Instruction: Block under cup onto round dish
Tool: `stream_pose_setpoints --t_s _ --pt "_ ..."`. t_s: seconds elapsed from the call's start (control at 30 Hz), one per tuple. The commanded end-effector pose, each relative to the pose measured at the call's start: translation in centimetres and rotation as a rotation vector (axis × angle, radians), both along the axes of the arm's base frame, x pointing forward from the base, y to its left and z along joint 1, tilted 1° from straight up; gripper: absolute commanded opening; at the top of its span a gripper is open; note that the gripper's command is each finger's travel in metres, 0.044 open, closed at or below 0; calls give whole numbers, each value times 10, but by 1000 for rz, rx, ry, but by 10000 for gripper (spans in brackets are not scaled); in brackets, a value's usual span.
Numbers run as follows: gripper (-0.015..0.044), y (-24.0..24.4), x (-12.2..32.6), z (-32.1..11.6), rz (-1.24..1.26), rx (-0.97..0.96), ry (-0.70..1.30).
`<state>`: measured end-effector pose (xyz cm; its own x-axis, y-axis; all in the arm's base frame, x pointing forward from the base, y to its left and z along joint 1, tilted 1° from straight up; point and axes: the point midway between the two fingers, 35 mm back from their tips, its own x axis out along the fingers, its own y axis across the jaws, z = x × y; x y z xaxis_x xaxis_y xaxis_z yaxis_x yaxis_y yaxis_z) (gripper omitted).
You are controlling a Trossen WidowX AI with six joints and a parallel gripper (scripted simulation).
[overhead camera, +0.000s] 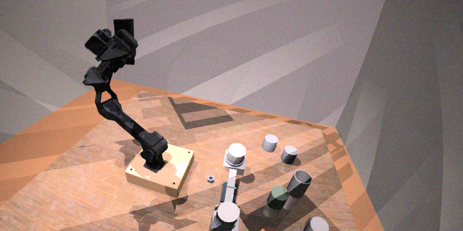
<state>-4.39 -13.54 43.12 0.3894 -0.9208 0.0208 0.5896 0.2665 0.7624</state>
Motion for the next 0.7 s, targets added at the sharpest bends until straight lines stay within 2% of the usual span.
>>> stream_pose_setpoints --t_s 0.0,0.03,0.67 --pt "426 0 1 0 4 -1 4" --pt "440 1 5 -1 14 -4 17" --pt "440 34 122 -45 448 -132 474"
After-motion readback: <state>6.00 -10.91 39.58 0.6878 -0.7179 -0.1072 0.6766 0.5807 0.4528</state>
